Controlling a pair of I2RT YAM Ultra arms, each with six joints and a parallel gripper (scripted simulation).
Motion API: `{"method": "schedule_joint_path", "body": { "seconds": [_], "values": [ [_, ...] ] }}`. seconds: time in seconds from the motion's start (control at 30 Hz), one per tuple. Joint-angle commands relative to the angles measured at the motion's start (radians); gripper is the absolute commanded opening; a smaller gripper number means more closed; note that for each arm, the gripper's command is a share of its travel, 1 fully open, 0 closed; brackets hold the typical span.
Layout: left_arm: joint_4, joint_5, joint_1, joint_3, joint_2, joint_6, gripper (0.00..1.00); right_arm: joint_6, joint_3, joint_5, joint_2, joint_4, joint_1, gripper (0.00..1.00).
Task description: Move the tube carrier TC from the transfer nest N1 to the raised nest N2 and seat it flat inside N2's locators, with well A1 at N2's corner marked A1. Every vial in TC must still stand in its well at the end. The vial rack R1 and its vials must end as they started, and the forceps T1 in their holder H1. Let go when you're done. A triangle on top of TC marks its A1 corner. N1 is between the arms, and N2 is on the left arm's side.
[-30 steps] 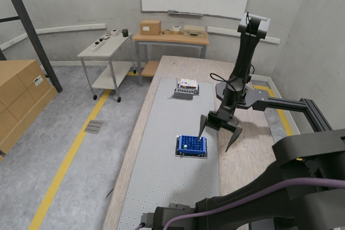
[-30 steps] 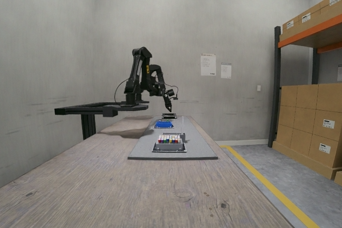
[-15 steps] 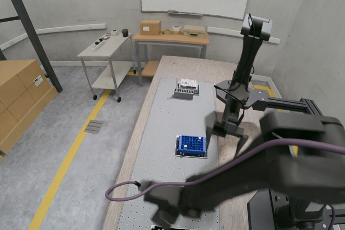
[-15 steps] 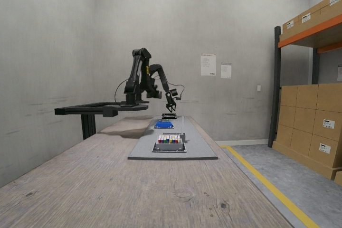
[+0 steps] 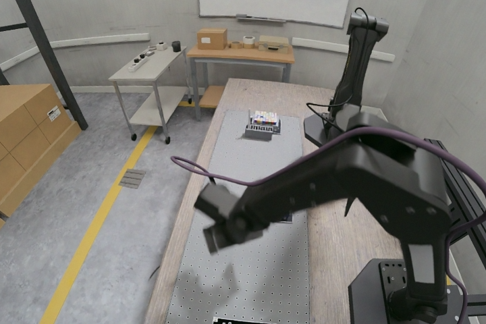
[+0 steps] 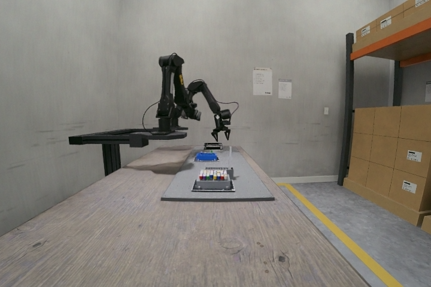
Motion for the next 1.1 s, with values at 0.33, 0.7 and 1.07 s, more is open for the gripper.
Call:
{"method": "schedule_joint_path", "body": {
  "seconds": [0.33,0.7,1.07],
  "values": [
    [-0.242,0.119,-0.221,0.294,0.104,0.311,1.0,0.086,0.051,0.022,-0.438,-0.669,-0.021,1.0],
    [-0.276,0.128,-0.298,0.407,0.15,0.337,1.0,-0.031,0.12,0.022,-0.973,-1.203,-0.289,1.0],
    [-0.277,0.128,-0.299,0.409,0.151,0.337,1.0,-0.093,0.18,0.039,-1.302,-1.554,-0.427,1.0]
  ]
}}
